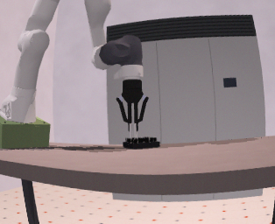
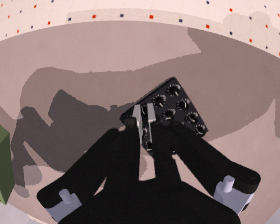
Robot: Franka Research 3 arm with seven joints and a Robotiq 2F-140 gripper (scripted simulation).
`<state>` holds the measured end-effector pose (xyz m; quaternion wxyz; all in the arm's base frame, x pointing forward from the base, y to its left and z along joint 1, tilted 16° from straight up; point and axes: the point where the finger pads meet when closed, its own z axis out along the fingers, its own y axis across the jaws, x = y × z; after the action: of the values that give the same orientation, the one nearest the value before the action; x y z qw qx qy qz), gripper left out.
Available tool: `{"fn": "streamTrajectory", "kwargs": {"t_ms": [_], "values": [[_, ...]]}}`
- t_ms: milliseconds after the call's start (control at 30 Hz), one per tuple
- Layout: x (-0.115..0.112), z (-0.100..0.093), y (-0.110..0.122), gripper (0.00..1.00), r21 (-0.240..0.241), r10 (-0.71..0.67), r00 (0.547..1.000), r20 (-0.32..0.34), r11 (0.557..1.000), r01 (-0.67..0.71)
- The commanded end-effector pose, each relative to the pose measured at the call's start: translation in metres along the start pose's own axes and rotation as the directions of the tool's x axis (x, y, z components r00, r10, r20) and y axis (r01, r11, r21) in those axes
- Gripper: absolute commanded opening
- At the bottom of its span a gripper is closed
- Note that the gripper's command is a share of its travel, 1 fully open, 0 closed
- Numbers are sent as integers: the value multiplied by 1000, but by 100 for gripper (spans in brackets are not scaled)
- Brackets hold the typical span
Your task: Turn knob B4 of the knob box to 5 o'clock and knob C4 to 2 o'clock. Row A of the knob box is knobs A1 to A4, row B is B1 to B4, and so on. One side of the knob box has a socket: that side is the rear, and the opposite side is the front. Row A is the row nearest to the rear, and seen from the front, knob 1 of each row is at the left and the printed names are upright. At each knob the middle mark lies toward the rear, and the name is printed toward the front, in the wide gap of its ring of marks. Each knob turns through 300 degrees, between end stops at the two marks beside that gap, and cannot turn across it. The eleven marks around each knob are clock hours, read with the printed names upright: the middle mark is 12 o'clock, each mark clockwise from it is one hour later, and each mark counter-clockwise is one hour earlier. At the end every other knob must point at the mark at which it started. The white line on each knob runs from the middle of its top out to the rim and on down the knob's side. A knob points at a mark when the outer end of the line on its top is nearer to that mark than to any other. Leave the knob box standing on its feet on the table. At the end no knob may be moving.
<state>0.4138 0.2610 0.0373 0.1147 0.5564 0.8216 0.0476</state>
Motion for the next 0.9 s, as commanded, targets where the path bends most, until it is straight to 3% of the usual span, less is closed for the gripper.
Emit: {"fn": "streamTrajectory", "kwargs": {"t_ms": [0,667,867], "values": [[1,0,1,5,-19,154,988,12,988,-154],[1,0,1,5,-22,413,911,6,910,-413],[1,0,1,5,-22,516,857,4,856,-516]]}}
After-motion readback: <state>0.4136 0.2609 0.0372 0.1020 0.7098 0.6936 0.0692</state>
